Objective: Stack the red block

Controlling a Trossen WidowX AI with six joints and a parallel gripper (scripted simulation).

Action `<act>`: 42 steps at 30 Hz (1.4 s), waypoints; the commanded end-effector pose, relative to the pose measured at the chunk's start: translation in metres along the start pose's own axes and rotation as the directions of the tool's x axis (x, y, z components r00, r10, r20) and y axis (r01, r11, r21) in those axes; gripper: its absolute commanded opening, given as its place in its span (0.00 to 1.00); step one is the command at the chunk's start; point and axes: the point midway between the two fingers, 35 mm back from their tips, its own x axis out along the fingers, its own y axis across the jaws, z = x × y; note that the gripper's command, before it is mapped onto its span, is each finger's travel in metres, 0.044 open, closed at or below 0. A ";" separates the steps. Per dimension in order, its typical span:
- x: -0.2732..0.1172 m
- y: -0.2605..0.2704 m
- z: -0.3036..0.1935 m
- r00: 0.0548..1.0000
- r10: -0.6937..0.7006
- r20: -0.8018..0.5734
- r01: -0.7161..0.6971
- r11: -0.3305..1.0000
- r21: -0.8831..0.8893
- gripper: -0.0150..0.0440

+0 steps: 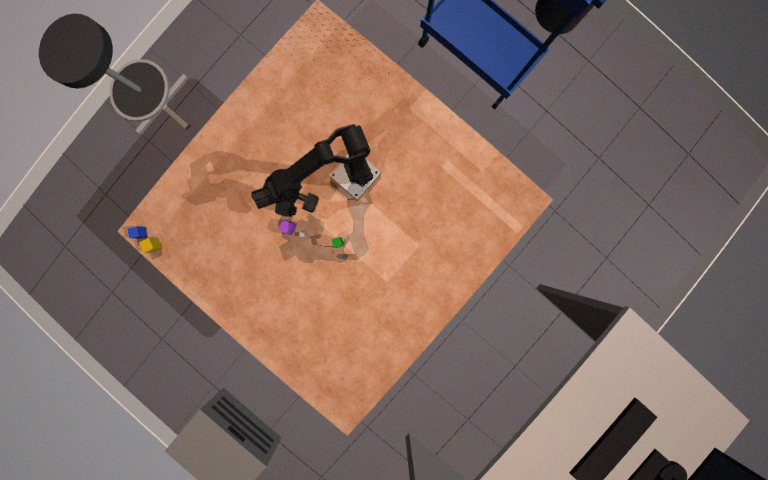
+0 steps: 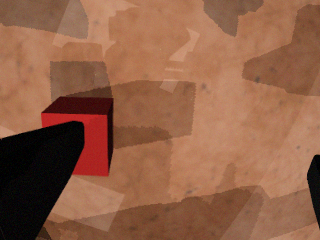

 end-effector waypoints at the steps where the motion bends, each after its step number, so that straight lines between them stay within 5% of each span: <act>1: -0.024 0.024 -0.006 0.992 0.120 -0.041 -0.121 0.992 -0.032 1.00; 10: -0.037 0.041 -0.013 0.978 0.194 -0.077 -0.197 0.980 -0.041 1.00; 21: 0.008 0.049 -0.017 0.978 0.194 -0.077 -0.197 0.980 -0.041 1.00; 42: 0.031 0.053 -0.018 0.978 0.194 -0.077 -0.197 0.980 -0.041 1.00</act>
